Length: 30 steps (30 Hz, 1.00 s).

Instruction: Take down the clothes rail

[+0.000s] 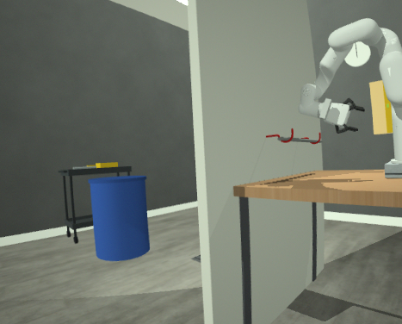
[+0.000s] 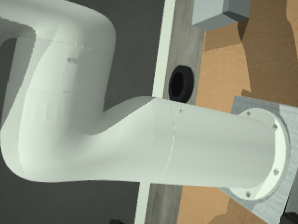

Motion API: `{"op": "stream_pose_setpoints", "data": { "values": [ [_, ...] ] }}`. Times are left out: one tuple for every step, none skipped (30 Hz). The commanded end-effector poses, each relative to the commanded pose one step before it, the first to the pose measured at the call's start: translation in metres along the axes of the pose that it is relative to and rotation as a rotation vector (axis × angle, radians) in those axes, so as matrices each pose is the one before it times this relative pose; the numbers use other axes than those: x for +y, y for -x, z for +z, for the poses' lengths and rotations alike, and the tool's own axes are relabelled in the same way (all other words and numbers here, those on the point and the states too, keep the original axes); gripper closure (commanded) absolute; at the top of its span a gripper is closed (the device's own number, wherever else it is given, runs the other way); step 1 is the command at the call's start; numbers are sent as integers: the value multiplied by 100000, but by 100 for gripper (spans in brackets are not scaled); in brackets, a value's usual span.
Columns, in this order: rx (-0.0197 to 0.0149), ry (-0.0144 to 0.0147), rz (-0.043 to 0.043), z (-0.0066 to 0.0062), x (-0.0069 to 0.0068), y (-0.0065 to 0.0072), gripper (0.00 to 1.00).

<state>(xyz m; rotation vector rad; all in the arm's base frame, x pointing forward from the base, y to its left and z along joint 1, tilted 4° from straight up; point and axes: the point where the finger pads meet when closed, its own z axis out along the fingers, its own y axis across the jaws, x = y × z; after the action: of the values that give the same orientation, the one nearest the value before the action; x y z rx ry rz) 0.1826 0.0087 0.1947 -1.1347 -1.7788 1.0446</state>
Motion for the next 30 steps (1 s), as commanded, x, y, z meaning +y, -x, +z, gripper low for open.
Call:
{"op": "stream_pose_setpoints", "data": {
  "values": [
    [-80, 6230, 15641, -143, 64, -5, 0],
    [230, 1147, 3122, -61, 75, -18, 0],
    [229, 1147, 3122, -1, 0, 0, 0],
    [185, 926, 2523, 0, 0, 0, 0],
    [0, 0, 0, 1, 0, -1, 0],
    [325, 1122, 3123, -70, 76, -25, 0],
    [324, 1121, 3123, -1, 0, 0, 0],
    [264, 911, 2537, -1, 0, 0, 0],
    [417, 1089, 3123, -79, 77, -31, 0],
    [417, 1088, 3124, -1, 0, 0, 0],
    [0, 0, 0, 0, 0, 0, 0],
    [0, 0, 0, 0, 0, 0, 0],
    [486, 1059, 3124, -86, 77, -37, 0],
    [486, 1058, 3124, -1, 0, 0, 0],
    [486, 1058, 3124, -1, 0, 0, 0],
    [572, 1013, 3125, -97, 78, -43, 0],
    [572, 1012, 3125, -1, 0, 0, 0],
    [572, 1012, 3125, -1, 0, 0, 0],
    [263, 466, 1440, 0, 0, 0, 0],
    [672, 947, 3125, -104, 77, -53, 0],
    [671, 946, 3126, -1, 0, 0, 0],
    [556, 784, 2589, 0, 0, 0, 0],
    [747, 886, 3126, -113, 76, -60, 0],
    [747, 885, 3126, -1, 0, 0, 0],
    [621, 737, 2601, 0, 0, 0, 0],
    [0, 0, 0, 1, -1, -1, 0],
    [817, 819, 3127, -121, 74, -68, 0],
    [0, 0, 0, 0, 0, 0, 0],
    [0, 0, 0, 0, 0, 0, 0],
    [857, 777, 3127, -129, 73, -71, 0]
  ]
}}
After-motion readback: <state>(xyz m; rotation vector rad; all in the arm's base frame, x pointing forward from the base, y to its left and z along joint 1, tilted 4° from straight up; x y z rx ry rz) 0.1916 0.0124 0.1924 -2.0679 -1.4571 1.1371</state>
